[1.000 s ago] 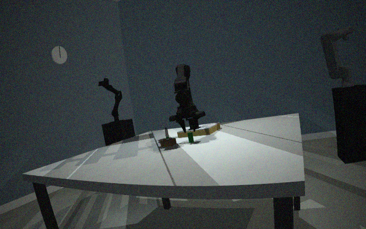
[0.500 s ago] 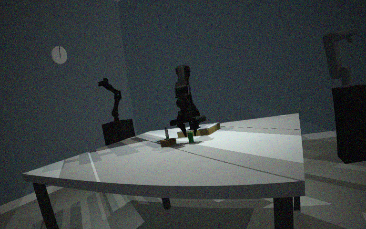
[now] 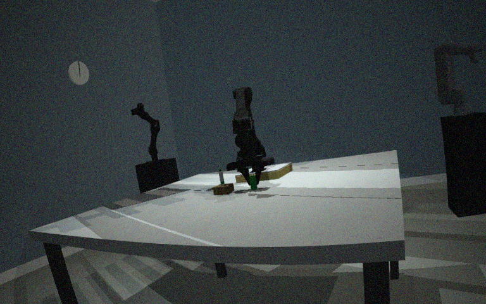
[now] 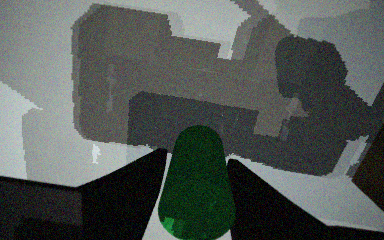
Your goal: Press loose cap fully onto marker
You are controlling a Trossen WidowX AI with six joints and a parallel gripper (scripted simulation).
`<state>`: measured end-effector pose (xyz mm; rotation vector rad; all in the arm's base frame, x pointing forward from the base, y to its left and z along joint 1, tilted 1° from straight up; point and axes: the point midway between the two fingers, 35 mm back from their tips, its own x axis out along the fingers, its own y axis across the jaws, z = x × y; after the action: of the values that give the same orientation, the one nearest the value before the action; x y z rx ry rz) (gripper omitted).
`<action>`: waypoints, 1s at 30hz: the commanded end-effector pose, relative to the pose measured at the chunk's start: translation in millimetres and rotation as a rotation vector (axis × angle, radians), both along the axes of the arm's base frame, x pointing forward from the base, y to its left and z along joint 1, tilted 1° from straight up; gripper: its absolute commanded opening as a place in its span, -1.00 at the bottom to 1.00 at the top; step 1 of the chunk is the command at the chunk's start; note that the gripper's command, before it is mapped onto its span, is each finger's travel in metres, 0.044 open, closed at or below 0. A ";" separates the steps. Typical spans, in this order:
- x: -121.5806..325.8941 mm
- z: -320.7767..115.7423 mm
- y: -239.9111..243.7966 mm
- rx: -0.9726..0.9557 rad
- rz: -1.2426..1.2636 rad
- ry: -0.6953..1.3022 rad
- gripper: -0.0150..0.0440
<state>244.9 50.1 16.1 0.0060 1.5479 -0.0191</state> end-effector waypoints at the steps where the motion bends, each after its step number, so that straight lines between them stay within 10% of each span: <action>1: 0.5 -0.7 -0.6 -0.005 0.004 -0.003 -0.13; 9: 1.3 3.4 -0.4 -0.005 0.004 -0.003 -0.49; 30: -1.0 59.9 0.2 -0.005 0.004 -0.003 -0.49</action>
<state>244.5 50.2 68.6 -0.0003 1.5456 -0.0198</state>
